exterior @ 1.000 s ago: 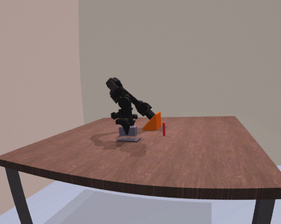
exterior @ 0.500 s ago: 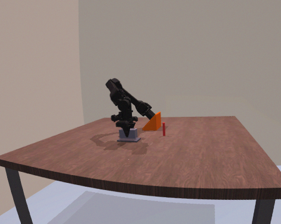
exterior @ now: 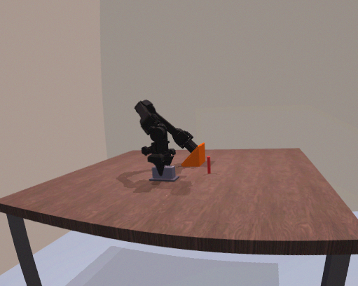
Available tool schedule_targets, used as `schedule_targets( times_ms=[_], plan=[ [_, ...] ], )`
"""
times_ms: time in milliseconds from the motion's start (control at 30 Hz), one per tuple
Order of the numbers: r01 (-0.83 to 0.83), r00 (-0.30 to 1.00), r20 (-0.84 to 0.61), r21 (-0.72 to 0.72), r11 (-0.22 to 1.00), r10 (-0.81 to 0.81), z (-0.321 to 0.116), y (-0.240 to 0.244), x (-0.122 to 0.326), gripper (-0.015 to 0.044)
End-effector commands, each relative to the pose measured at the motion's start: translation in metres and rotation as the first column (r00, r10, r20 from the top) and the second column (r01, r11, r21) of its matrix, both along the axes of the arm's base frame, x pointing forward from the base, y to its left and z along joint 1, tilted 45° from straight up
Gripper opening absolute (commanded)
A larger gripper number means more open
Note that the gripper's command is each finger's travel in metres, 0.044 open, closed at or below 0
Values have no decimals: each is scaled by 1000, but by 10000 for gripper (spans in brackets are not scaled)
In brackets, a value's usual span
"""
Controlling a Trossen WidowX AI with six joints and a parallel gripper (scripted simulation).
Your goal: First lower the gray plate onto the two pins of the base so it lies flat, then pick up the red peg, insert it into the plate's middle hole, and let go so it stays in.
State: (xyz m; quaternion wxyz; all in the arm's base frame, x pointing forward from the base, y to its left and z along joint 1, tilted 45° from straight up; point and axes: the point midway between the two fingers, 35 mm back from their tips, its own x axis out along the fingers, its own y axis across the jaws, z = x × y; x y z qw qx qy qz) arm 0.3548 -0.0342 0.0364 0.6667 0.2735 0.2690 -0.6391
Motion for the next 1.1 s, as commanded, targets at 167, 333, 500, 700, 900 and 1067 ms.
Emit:
schedule_targets(
  times_ms=[167, 333, 500, 700, 900, 1067],
  plan=[
    [2, 1000, 2, 1, 1000, -2, 2, 2, 0, 440],
    [-1, 1000, -2, 7, 1000, 1, 44, 48, 4, 440],
    [0, 1000, -5, 0, 1000, 0, 82, 83, -1, 440],
    [-5, 1000, -10, 1, 1000, 5, 80, 86, -1, 440],
    [-160, 974, -155, 34, 987, 163, 23, 153, -44, 440],
    [-304, 903, -304, 52, 951, 305, -28, 198, -103, 440]
  ],
)
